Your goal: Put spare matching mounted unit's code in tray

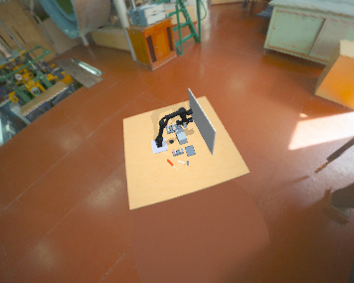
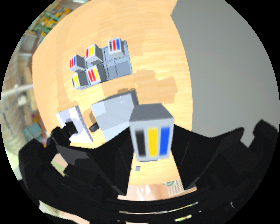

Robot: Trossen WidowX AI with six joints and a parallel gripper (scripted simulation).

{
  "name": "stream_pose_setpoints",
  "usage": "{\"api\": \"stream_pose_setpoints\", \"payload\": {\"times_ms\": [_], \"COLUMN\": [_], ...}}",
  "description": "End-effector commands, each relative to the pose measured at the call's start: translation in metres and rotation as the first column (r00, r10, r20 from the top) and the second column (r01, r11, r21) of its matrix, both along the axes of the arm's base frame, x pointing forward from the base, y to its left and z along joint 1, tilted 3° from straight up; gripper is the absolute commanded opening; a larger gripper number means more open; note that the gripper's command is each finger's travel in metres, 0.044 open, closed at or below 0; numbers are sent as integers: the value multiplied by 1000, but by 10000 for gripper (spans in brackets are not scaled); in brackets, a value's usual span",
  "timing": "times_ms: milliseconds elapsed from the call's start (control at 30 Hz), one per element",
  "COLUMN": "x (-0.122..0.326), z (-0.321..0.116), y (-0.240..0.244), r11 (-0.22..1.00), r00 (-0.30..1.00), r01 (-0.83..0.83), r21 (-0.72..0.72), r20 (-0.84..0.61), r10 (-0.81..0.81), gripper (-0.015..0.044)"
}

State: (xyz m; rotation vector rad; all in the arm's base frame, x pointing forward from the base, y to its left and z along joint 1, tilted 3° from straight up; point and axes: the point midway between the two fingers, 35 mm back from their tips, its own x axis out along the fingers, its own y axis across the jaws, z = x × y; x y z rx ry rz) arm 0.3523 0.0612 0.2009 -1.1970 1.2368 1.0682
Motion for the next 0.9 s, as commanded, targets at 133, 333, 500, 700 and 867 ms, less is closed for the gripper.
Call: {"api": "stream_pose_setpoints", "payload": {"times_ms": [133,333,500,700,867], "x": [9,11,9,3,-4], "z": [2,4,5,6,8], "y": [-47,-85,-116,-153,-183], "r11": [1000,1000,1000,999,999], "r00": [1000,1000,1000,999,999], "r01": [-12,-21,-28,-36,-43], "r21": [-3,-6,-8,-12,-15], "r20": [-3,-4,-6,-8,-9], "r10": [12,21,28,36,43], "gripper": [0,0,0,0,0]}}
